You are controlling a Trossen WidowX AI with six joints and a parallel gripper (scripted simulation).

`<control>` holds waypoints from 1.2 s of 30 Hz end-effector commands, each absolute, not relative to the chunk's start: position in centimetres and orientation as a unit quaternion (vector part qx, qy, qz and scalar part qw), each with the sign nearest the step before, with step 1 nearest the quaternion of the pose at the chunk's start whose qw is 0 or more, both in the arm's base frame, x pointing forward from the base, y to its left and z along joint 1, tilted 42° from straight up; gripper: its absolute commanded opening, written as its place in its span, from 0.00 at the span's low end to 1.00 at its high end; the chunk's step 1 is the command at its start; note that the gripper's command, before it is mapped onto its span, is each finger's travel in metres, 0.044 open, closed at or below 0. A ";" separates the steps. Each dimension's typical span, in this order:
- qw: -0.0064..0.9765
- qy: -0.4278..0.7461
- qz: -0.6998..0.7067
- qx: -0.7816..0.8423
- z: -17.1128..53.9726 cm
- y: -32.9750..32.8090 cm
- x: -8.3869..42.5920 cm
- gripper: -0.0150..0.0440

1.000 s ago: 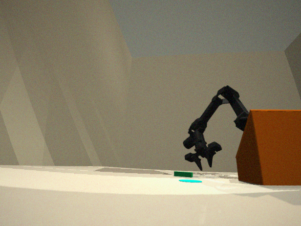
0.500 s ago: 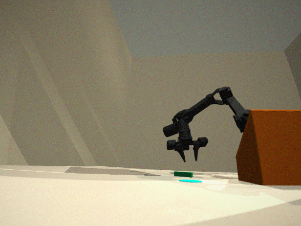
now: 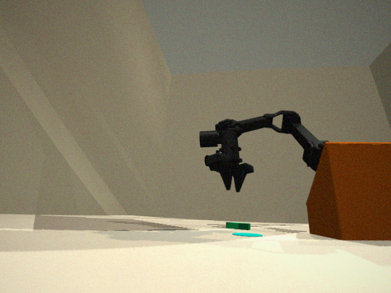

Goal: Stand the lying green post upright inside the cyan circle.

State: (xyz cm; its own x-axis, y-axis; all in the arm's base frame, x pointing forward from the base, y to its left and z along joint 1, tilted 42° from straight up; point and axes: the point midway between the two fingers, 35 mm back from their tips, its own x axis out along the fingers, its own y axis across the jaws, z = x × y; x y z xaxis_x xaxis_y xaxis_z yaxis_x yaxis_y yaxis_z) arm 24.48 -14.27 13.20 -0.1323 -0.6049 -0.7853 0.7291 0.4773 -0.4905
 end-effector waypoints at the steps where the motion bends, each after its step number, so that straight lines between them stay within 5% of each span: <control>1: 0.671 0.583 -0.456 -0.039 12.7 -11.7 25.5 0.65; 11: 0.673 0.586 -0.447 -0.054 12.5 -11.4 25.7 0.65; 26: 0.673 0.585 -0.449 -0.057 4.0 -19.2 24.6 0.65; 34: 0.673 0.585 -0.449 -0.057 4.0 -19.2 24.6 0.29; 36: 0.673 0.585 -0.449 -0.057 4.0 -19.2 24.6 0.29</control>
State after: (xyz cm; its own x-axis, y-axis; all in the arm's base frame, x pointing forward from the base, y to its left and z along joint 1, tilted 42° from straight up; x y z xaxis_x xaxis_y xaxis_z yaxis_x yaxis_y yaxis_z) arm 24.61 -19.21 4.21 -0.0877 -0.6732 -0.7342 0.5411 0.5866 -0.6025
